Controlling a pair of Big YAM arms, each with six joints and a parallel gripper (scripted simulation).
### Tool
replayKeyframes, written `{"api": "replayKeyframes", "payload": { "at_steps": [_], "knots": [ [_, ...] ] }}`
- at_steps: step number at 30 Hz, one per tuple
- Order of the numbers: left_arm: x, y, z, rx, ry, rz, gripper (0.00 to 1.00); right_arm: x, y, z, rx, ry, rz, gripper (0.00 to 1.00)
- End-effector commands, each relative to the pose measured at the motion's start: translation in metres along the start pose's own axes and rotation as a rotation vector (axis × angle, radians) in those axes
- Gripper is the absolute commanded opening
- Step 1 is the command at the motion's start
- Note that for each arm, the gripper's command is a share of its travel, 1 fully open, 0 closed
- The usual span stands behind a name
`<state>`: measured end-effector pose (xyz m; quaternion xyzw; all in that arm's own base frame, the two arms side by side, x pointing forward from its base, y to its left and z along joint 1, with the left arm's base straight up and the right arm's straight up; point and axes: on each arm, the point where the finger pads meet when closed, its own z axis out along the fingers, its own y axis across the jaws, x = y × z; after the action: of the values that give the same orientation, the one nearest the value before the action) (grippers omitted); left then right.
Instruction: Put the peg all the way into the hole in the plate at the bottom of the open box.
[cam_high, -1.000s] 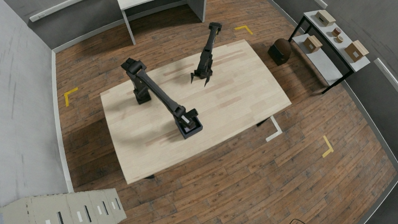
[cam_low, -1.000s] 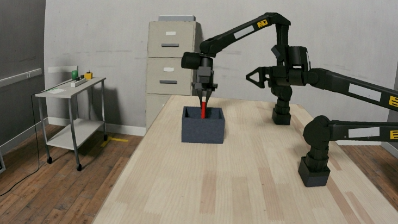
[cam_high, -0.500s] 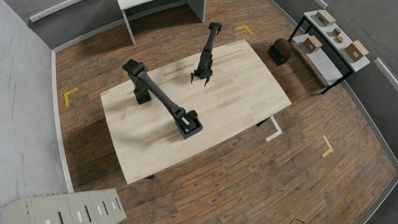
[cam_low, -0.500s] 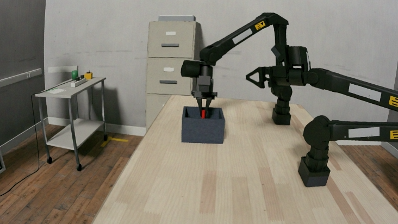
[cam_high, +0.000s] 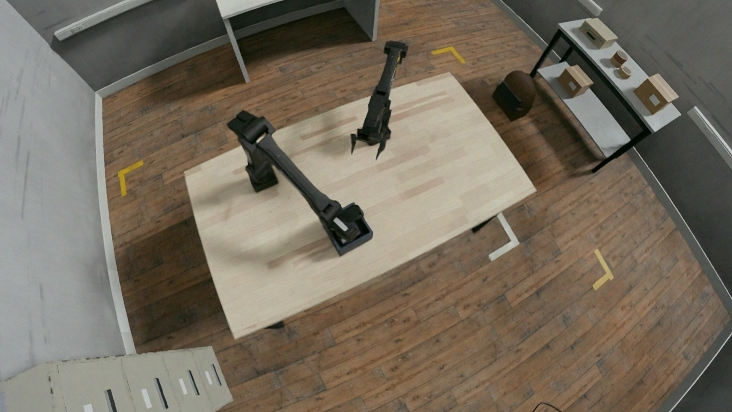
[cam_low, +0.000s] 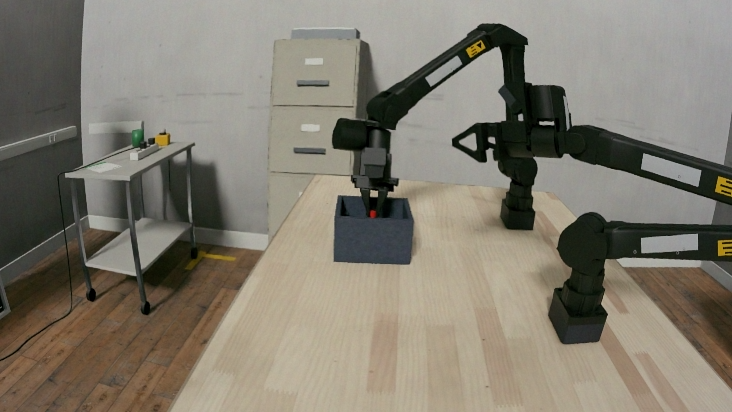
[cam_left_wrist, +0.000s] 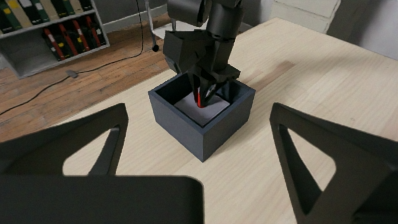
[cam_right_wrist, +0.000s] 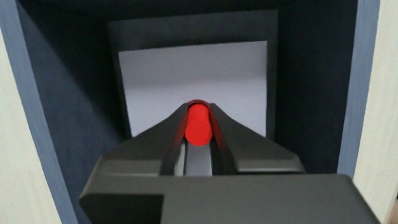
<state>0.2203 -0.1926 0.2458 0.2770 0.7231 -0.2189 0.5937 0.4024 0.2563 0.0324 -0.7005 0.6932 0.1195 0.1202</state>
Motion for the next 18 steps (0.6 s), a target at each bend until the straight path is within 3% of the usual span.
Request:
{"api": "replayKeyframes", "payload": {
  "at_steps": [1, 11, 13, 17, 18],
  "knots": [
    [-0.025, 0.0, -0.002, -0.002, -0.051, -0.013, 1.0, 0.012, 0.001, 0.015, -0.004, 0.011, 0.003, 0.07],
    [-0.025, 0.0, -0.002, -0.002, -0.051, -0.013, 1.0, 0.015, 0.003, 0.016, -0.015, 0.015, 0.005, 0.07],
    [-0.025, 0.0, -0.002, -0.002, -0.051, -0.013, 1.0, -0.014, -0.011, -0.01, 0.028, -0.01, -0.011, 0.07],
    [-0.025, 0.0, -0.002, -0.002, -0.051, -0.013, 1.0, -0.014, -0.011, -0.01, 0.028, -0.01, -0.012, 0.07],
    [-0.025, 0.0, -0.002, -0.002, -0.051, -0.013, 1.0, -0.014, -0.011, -0.01, 0.028, -0.01, -0.012, 0.19]
  ]
}}
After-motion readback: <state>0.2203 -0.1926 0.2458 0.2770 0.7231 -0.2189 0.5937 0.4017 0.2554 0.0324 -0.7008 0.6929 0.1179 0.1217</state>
